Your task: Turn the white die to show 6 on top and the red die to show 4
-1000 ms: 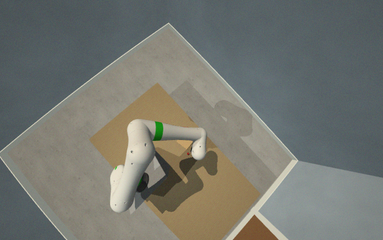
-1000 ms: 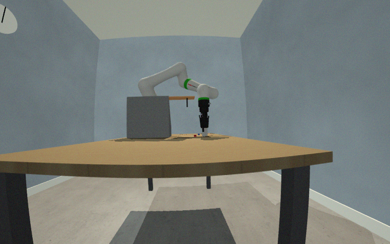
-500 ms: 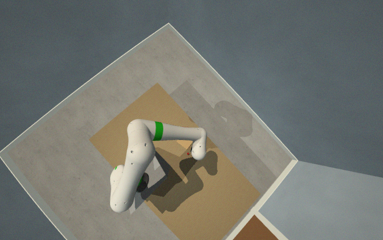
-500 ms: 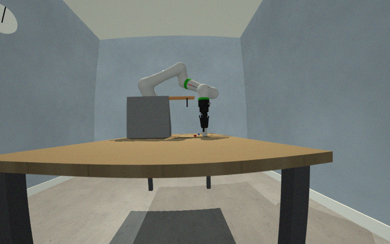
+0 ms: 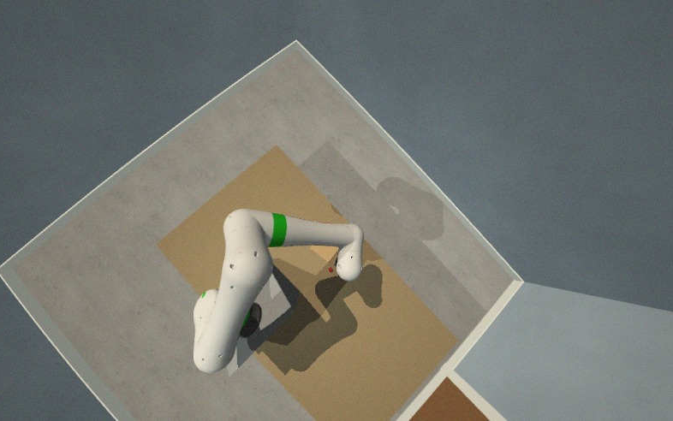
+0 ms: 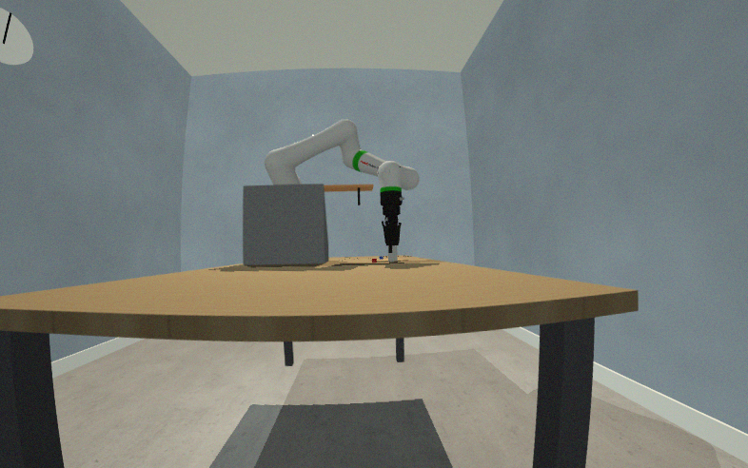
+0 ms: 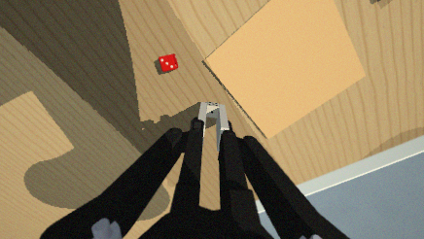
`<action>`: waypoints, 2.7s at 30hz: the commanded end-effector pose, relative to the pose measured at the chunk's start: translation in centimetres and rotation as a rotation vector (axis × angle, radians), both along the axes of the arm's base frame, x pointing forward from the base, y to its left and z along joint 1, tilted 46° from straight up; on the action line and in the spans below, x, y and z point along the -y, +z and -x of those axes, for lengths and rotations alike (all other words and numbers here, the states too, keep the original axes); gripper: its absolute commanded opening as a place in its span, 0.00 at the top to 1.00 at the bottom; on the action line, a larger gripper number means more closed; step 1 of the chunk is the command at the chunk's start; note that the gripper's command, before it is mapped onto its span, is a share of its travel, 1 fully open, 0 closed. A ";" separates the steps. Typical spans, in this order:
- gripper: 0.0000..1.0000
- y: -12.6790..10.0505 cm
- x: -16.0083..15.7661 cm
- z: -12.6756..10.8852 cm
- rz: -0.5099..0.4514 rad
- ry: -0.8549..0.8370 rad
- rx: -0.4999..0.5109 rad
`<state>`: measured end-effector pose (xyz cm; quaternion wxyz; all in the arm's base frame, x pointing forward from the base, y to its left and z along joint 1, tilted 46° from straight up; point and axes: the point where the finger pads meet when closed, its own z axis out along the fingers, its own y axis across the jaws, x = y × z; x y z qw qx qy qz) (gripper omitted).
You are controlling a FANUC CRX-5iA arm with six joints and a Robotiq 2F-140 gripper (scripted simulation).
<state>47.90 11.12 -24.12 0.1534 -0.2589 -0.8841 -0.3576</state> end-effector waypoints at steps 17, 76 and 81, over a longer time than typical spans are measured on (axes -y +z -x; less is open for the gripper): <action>0.93 0.1 0.1 0.0 0.000 0.000 0.000; 0.93 15.8 -1.7 -2.4 -0.057 0.613 0.618; 0.93 17.7 -3.6 -2.3 -0.073 0.740 0.746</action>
